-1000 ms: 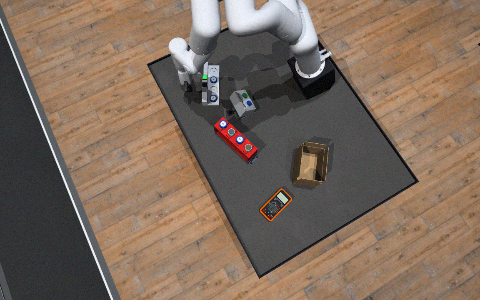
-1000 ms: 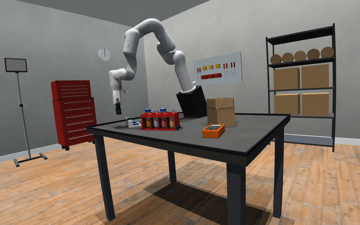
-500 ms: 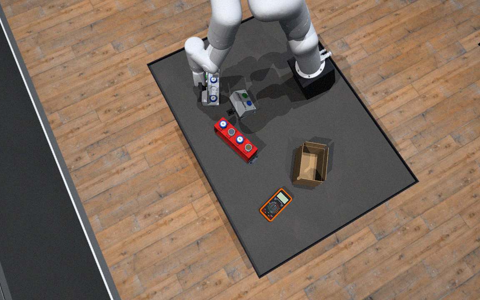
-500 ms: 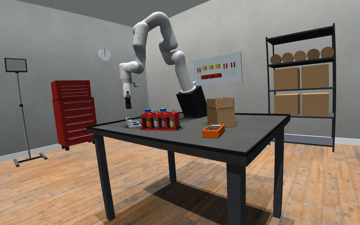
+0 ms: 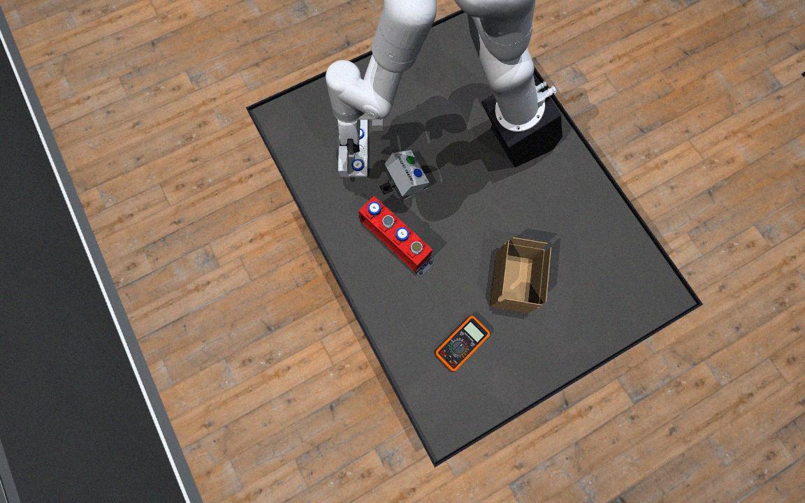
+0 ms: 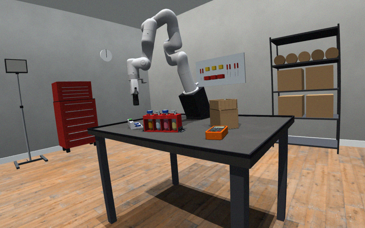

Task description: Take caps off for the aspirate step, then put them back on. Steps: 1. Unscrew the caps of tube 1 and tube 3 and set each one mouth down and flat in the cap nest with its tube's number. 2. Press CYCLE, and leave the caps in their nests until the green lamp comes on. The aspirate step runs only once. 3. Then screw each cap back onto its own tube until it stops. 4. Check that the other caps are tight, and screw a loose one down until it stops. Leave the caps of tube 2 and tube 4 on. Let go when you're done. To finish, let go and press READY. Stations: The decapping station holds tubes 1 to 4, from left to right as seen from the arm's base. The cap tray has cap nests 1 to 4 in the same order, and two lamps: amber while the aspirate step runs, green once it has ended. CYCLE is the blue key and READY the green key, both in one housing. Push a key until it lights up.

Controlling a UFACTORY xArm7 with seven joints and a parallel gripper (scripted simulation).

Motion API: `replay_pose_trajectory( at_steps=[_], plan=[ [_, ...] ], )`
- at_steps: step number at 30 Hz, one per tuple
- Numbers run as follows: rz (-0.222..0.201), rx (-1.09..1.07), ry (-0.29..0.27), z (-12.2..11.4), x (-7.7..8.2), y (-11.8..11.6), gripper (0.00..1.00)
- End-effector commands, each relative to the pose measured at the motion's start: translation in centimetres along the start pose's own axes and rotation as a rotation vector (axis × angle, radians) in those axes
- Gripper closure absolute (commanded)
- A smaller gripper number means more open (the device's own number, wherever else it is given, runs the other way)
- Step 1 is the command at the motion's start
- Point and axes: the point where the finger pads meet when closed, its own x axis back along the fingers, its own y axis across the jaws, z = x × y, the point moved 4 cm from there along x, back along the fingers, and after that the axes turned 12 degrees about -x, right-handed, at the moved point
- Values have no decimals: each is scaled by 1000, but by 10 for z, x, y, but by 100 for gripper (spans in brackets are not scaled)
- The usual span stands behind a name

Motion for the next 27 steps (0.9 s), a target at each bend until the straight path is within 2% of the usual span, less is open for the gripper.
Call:
replay_pose_trajectory(
  at_steps=[1,8,10,25,27],
  plan=[
    [0,0,-1,0,-13,1,54],
    [0,0,-1,0,-48,0,54],
    [0,0,-1,0,-48,0,54],
    [1,0,-1,-2,-123,0,54],
    [1,0,-1,-2,-123,0,54]
  ],
)
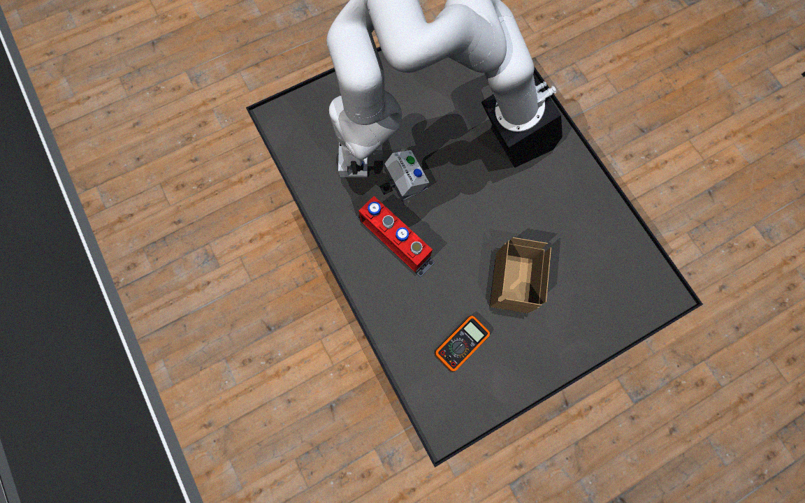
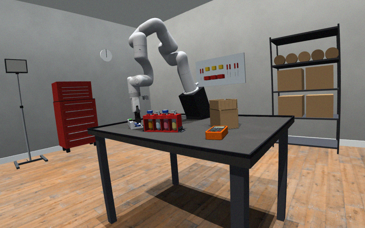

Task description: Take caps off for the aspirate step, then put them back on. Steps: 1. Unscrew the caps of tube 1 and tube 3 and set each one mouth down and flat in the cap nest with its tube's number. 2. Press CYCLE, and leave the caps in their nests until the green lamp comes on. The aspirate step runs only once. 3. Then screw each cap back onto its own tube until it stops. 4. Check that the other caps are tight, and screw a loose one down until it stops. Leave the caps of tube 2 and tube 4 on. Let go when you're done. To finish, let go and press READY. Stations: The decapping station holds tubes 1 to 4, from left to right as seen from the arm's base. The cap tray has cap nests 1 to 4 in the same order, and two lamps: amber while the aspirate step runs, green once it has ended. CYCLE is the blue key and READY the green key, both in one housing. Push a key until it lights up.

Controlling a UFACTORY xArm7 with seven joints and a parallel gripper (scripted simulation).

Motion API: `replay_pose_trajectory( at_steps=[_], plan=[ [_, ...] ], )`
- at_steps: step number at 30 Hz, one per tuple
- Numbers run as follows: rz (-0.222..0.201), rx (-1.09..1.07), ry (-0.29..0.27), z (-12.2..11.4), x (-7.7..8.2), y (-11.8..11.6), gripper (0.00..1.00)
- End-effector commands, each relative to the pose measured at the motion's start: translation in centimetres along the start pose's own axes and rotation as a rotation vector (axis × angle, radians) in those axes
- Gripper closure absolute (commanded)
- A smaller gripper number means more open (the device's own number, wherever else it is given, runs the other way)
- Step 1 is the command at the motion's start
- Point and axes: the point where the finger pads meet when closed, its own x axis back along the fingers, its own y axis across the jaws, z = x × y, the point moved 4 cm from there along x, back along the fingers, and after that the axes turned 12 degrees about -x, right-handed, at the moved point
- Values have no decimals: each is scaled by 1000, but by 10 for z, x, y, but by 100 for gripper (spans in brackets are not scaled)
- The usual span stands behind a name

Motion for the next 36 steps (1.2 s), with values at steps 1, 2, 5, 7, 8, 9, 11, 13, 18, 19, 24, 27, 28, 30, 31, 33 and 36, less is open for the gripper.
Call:
replay_pose_trajectory(
  at_steps=[1,2,5,7,8,9,11,13,18,19,24,27,28,30,31,33,36],
  plan=[
    [-33,5,-33,-3,-12,-1,54],
    [-33,5,-33,-3,-12,-1,54],
    [-33,5,-33,-3,-12,-1,54],
    [-33,5,-33,-3,-12,-1,54],
    [-33,5,-33,-3,-12,-1,54],
    [-33,5,-33,-3,-13,-1,54],
    [-33,5,-33,-3,-14,-1,54],
    [-33,5,-33,-3,-15,-1,54],
    [-33,5,-33,-3,-16,0,54],
    [-33,5,-33,-3,-17,0,54],
    [-33,5,-33,-3,-19,0,54],
    [-33,5,-33,-3,-21,0,54],
    [-33,5,-33,-3,-21,0,54],
    [-33,5,-33,-3,-22,0,54],
    [-33,5,-33,-3,-22,0,54],
    [-33,5,-33,-3,-22,0,54],
    [-33,5,-33,-3,-22,0,100]
  ],
)
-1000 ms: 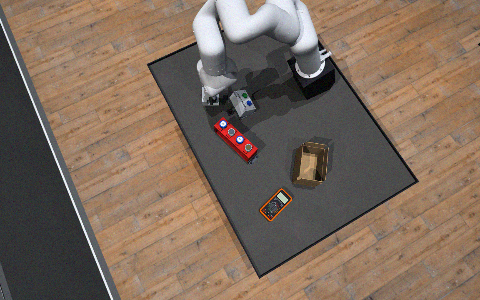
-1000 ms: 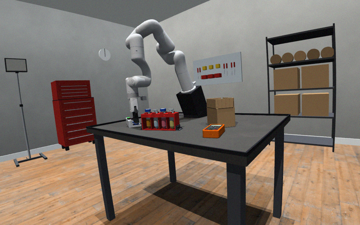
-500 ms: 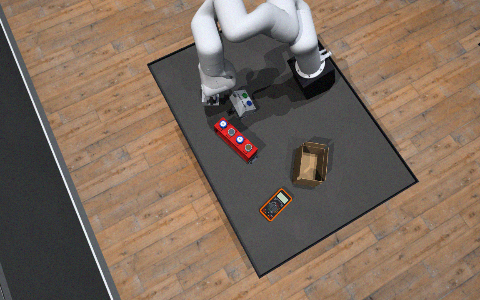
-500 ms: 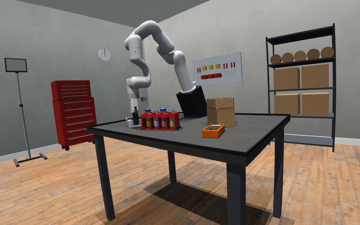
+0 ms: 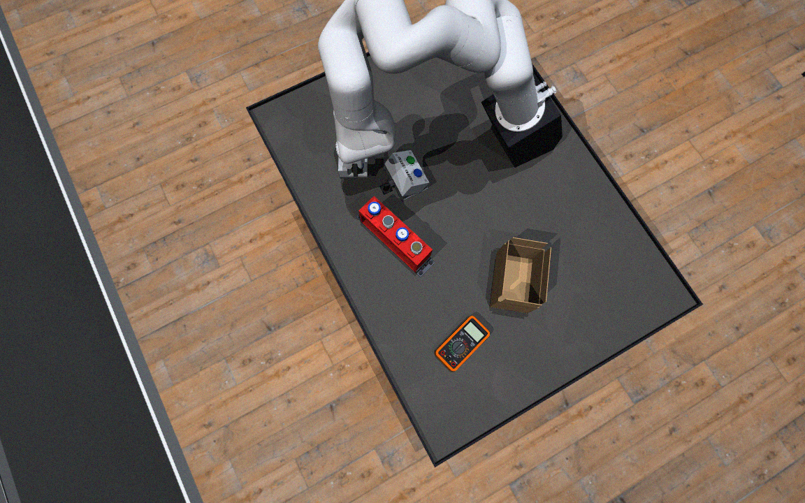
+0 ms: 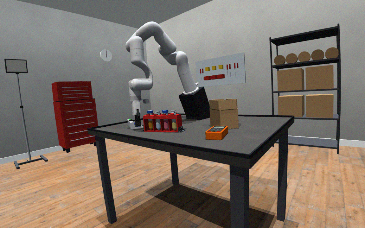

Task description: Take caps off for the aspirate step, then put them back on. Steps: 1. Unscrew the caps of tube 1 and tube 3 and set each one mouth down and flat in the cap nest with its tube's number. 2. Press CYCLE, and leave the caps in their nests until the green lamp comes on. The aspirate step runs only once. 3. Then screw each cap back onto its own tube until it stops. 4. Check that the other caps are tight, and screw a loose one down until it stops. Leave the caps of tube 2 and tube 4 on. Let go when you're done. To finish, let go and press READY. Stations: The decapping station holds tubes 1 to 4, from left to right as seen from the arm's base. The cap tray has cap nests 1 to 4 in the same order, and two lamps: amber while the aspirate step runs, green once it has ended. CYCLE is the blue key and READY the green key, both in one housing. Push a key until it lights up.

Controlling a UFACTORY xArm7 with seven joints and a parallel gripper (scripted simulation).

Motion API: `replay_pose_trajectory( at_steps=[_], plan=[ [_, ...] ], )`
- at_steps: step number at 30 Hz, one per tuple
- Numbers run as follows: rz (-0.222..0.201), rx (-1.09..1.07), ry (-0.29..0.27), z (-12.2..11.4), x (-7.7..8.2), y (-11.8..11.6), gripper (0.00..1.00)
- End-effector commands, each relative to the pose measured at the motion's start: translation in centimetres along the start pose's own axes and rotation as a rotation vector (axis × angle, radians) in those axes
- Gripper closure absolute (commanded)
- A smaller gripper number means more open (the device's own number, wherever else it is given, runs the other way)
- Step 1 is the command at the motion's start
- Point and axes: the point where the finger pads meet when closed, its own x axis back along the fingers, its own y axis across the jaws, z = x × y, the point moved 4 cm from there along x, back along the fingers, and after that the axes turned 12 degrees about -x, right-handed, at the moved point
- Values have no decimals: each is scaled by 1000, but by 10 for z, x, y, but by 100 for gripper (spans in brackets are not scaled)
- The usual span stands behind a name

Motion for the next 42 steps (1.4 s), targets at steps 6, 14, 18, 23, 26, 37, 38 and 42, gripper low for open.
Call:
replay_pose_trajectory(
  at_steps=[6,14,18,23,26,37,38,42],
  plan=[
    [-1,0,-4,-1,1,0,100],
    [-1,0,-4,-1,6,0,100],
    [-1,0,-4,-1,21,0,100],
    [-1,0,-4,-1,46,0,100],
    [-1,0,-4,-1,61,0,100],
    [-1,0,-4,-1,106,0,100],
    [-1,0,-4,-1,111,0,100],
    [-1,0,-4,-1,131,0,100]
  ],
)
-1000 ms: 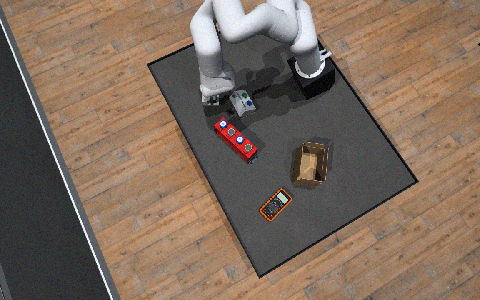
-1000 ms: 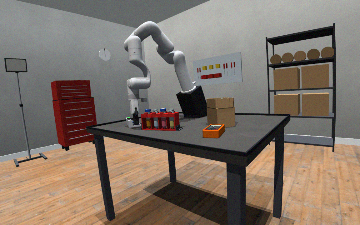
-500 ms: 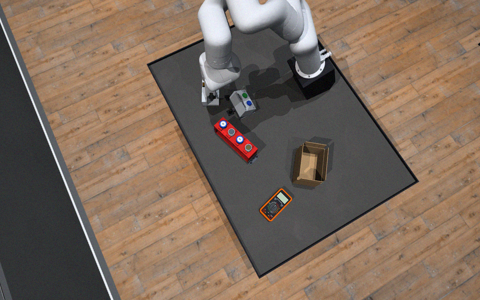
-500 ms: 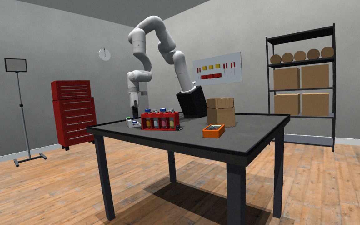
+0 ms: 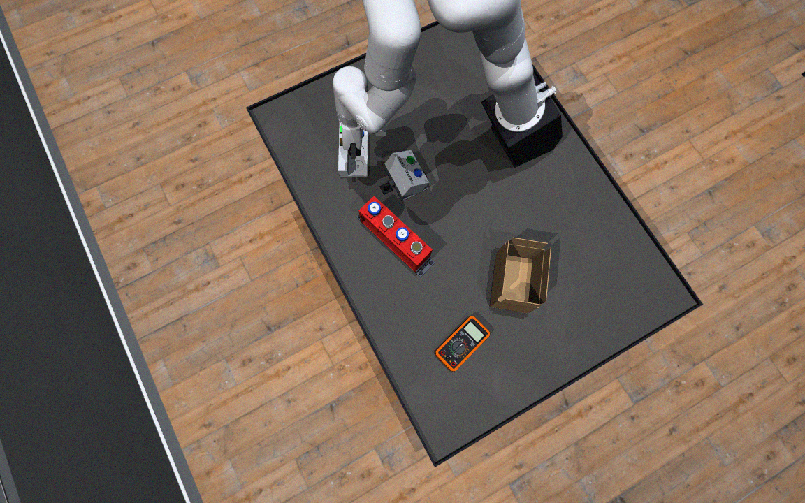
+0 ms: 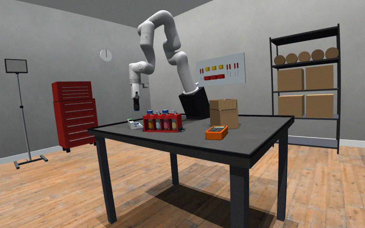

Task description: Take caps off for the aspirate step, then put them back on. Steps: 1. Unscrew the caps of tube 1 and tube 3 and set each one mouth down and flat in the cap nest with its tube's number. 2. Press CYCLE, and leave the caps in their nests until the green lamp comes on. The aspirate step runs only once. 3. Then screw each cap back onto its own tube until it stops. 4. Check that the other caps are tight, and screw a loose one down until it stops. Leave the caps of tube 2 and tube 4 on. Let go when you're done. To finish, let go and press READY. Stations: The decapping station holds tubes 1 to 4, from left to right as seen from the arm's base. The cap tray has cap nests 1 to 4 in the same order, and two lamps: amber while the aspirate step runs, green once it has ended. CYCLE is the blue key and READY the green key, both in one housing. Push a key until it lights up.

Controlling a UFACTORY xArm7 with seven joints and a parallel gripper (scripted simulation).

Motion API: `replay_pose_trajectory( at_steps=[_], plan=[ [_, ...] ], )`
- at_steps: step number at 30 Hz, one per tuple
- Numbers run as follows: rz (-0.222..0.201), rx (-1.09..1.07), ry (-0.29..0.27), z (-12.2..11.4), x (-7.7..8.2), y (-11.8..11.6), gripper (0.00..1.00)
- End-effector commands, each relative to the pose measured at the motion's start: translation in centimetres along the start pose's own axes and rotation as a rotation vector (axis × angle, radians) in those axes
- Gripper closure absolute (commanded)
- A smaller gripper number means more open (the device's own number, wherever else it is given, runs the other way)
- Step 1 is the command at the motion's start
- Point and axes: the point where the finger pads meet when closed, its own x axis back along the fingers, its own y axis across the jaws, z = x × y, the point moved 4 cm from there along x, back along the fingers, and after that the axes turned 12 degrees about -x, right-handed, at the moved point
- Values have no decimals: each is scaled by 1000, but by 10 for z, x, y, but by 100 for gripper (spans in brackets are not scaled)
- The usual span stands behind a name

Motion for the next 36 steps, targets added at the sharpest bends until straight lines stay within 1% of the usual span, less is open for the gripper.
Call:
replay_pose_trajectory(
  at_steps=[1,2,7,10,11,22,24,36],
  plan=[
    [32,-3,32,-4,26,3,100],
    [32,-3,32,-4,30,3,100],
    [32,-3,32,-4,30,3,100],
    [36,-253,28,13,30,22,100],
    [36,-287,27,18,30,28,100],
    [36,-287,28,73,30,89,100],
    [36,-287,28,73,30,89,100],
    [35,-287,29,138,30,160,100]
  ],
)
